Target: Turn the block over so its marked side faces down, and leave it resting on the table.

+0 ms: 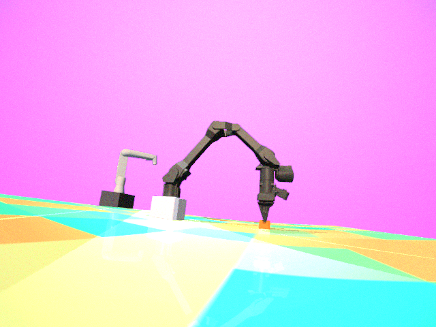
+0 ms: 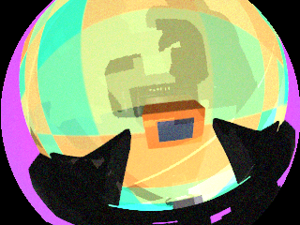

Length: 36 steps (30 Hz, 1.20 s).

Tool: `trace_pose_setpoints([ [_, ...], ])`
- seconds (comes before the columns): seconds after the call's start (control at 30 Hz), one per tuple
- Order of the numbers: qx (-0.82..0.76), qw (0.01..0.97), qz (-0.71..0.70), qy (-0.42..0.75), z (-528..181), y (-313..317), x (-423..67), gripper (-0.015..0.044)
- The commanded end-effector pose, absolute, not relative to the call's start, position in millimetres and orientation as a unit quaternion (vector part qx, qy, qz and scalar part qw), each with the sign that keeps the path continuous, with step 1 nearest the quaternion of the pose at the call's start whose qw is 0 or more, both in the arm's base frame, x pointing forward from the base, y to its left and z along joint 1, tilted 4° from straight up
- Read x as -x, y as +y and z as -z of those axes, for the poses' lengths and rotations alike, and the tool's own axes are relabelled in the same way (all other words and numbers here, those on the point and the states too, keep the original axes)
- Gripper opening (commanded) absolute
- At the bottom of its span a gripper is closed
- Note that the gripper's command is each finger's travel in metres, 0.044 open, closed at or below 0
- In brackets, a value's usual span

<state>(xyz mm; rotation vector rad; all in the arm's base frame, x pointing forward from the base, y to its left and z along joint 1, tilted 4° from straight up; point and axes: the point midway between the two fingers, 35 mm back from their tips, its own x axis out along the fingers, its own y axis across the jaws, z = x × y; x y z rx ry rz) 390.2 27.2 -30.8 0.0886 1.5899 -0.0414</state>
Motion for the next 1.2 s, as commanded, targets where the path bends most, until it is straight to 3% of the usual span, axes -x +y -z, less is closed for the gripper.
trace_pose_setpoints([
  [0.0, -0.040, 0.698, 0.021, 0.714, 37.4, 27.1, -388.8, 0.0440],
  [0.2, -0.040, 0.698, 0.020, 0.714, 44.2, 27.3, -388.5, 0.0440],
  [0.37, -0.040, 0.698, 0.020, 0.714, 44.2, 27.3, -388.5, 0.0309],
  [1.1, -0.040, 0.698, 0.020, 0.714, 44.2, 27.3, -388.5, 0.0162],
  [1.17, -0.040, 0.698, 0.020, 0.714, 39.4, 27.1, -388.8, 0.0110],
])
